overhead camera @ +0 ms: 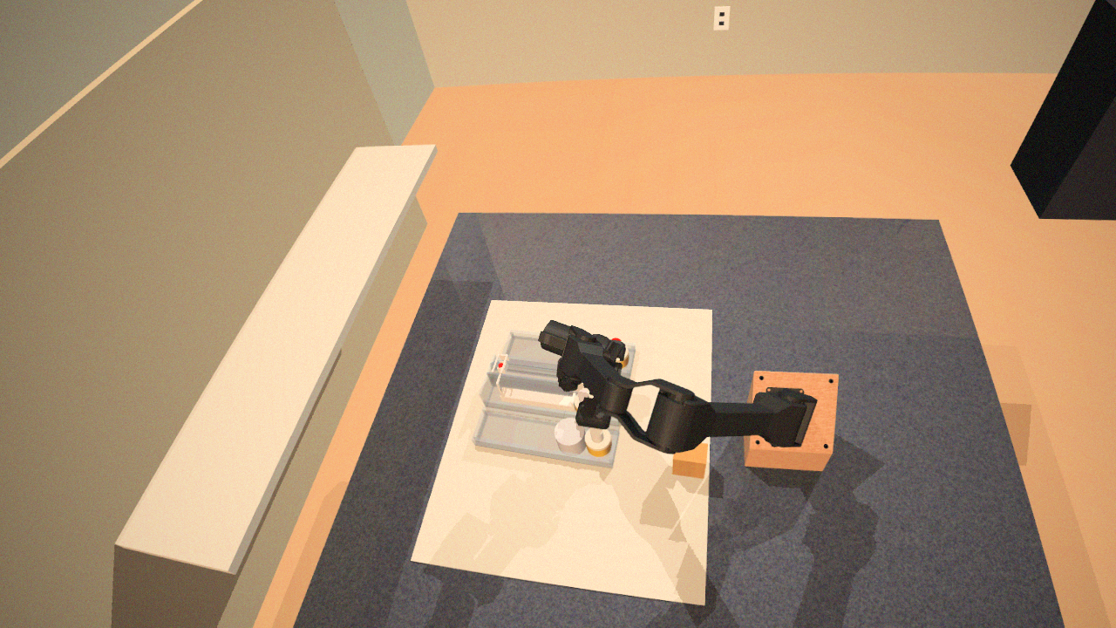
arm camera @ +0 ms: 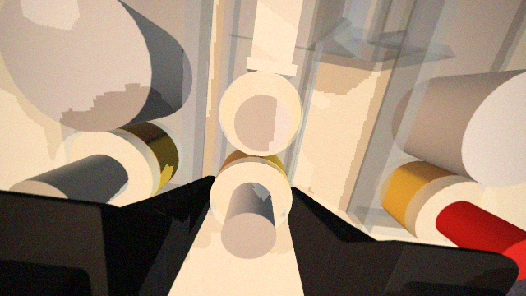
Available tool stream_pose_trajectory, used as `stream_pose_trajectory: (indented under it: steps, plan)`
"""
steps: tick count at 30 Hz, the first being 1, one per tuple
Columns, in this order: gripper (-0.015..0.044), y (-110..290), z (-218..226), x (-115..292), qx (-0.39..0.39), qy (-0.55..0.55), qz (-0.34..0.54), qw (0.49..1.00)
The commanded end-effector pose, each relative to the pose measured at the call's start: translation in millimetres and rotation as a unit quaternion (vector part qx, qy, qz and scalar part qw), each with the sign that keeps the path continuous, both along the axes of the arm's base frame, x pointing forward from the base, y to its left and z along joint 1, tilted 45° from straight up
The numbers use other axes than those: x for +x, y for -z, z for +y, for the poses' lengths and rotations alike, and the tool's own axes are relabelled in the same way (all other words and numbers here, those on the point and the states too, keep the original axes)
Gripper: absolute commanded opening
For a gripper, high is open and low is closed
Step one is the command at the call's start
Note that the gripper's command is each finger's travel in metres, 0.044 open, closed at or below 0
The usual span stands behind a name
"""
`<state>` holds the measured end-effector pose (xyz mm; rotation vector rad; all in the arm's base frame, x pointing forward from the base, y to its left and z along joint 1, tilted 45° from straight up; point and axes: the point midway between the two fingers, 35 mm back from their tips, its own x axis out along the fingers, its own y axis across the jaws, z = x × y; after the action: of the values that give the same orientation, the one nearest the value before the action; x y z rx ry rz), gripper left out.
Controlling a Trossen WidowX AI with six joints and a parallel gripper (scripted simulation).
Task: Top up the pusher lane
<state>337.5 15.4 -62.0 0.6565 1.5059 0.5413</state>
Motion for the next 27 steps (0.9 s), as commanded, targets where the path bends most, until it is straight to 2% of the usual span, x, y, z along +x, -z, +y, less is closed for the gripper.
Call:
stream_pose_trajectory:
  steps: [1, 27]
  plan:
    - [0.0000, 0.3, 3.2, 3.2, 0.003, 0.000, -0.007, 1.000]
    - [0.0000, 5.9, 9.0, 1.6, 0.004, 0.000, -0.007, 1.000]
